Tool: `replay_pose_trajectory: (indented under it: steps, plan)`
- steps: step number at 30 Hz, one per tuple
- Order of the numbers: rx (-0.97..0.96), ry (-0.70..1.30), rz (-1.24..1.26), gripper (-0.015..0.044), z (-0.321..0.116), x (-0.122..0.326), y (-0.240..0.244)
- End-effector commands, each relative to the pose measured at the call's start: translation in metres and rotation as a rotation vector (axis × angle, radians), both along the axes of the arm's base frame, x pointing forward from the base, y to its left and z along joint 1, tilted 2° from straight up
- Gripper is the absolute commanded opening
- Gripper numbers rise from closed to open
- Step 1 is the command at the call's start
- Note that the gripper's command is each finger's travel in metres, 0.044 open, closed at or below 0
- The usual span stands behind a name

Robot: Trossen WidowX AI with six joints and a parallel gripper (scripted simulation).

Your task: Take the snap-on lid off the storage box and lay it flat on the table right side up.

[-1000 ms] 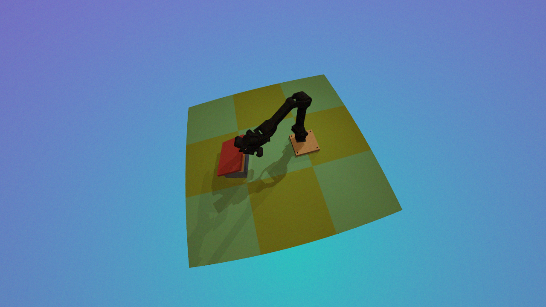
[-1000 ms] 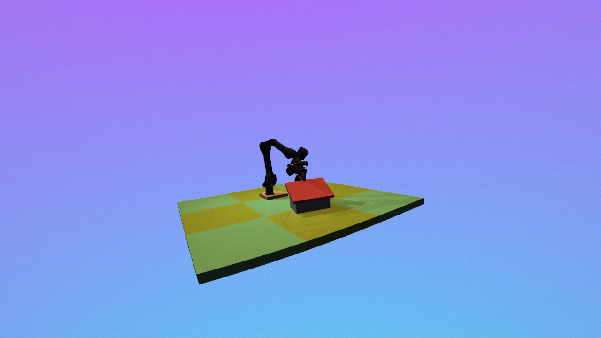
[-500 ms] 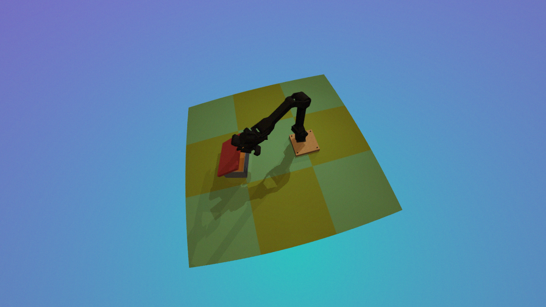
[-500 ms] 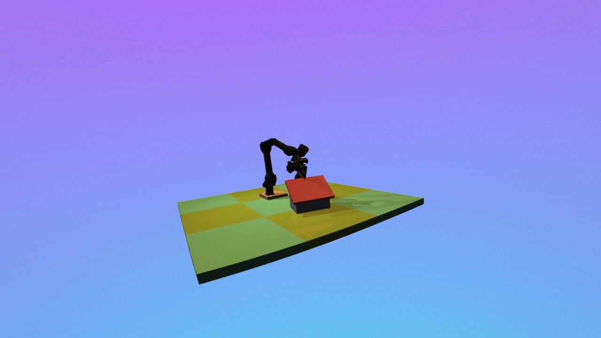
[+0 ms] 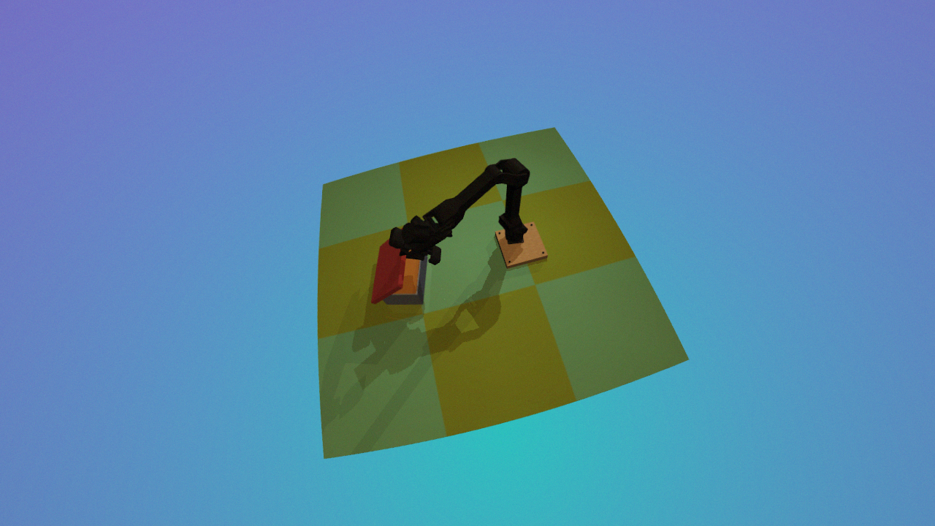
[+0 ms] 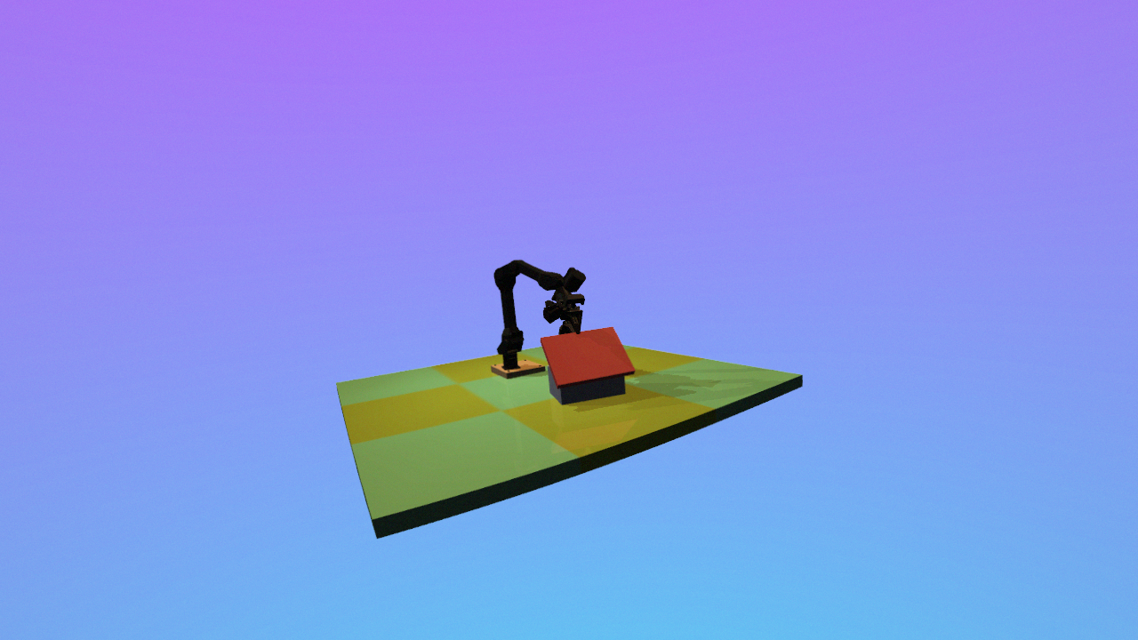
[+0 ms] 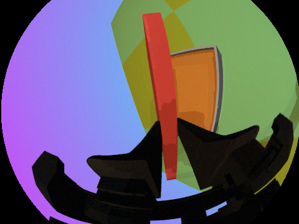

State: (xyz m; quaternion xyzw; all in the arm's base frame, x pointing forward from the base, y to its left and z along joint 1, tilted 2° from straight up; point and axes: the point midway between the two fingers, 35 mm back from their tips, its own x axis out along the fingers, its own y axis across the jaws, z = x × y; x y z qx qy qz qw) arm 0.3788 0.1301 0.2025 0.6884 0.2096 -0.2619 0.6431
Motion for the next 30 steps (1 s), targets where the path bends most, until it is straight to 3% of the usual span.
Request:
replay_pose_trajectory:
  steps: [1, 30]
  plan:
    - [0.009, -0.024, 0.005, 0.0000, 0.015, 0.004, 0.001]
    - [0.009, -0.024, 0.005, 0.0000, 0.052, 0.002, -0.001]
